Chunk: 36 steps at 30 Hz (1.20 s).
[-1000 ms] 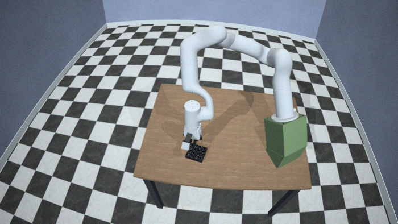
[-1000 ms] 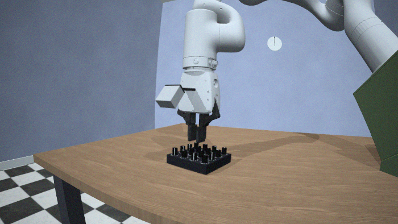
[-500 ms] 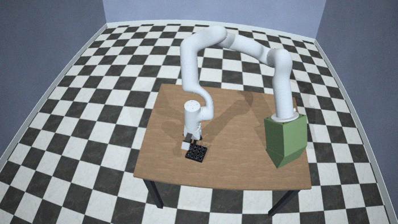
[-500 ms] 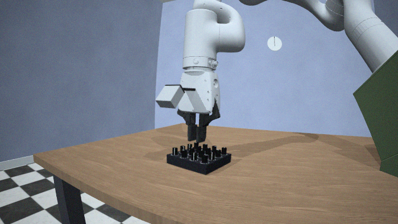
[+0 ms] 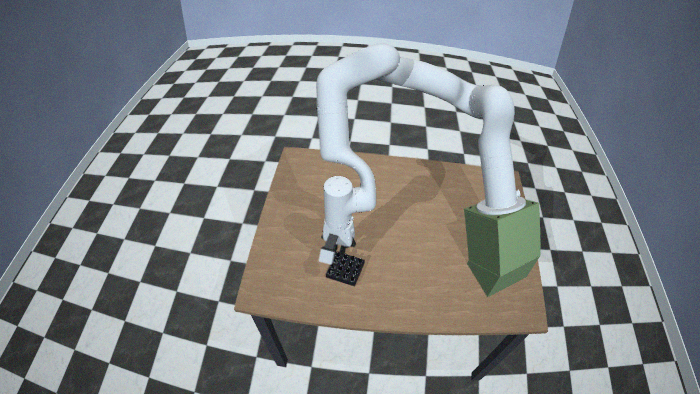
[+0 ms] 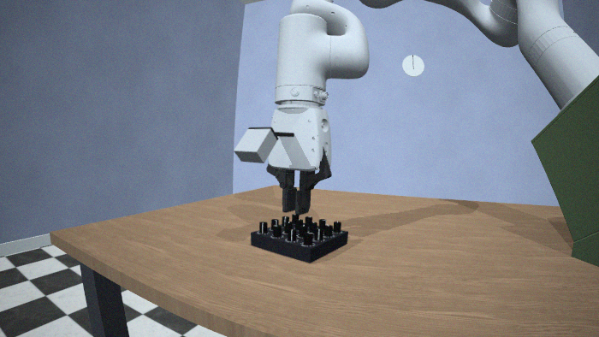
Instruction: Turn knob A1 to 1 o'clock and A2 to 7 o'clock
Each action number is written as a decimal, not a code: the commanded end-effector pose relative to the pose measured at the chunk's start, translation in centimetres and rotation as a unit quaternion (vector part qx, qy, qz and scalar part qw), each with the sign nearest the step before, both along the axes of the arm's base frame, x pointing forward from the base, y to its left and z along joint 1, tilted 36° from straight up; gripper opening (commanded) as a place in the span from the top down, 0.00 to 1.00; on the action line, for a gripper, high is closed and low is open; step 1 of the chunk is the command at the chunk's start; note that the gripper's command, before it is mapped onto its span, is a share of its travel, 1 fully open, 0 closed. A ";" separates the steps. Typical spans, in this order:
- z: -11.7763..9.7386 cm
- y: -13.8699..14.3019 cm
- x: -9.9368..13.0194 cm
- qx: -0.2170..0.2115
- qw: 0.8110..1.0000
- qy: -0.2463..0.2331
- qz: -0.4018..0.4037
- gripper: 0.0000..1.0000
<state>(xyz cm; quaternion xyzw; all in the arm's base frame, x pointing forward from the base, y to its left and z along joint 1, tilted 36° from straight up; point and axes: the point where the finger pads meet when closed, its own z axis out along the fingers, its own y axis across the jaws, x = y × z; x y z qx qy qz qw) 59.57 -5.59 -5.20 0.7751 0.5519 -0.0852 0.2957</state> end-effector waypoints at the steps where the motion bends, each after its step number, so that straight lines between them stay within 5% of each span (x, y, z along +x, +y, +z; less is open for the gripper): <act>1: 0.0 0.0 0.1 0.000 1.000 -0.001 0.000 0.81; 36: -0.9 -0.6 0.3 0.000 1.000 -0.001 0.000 0.81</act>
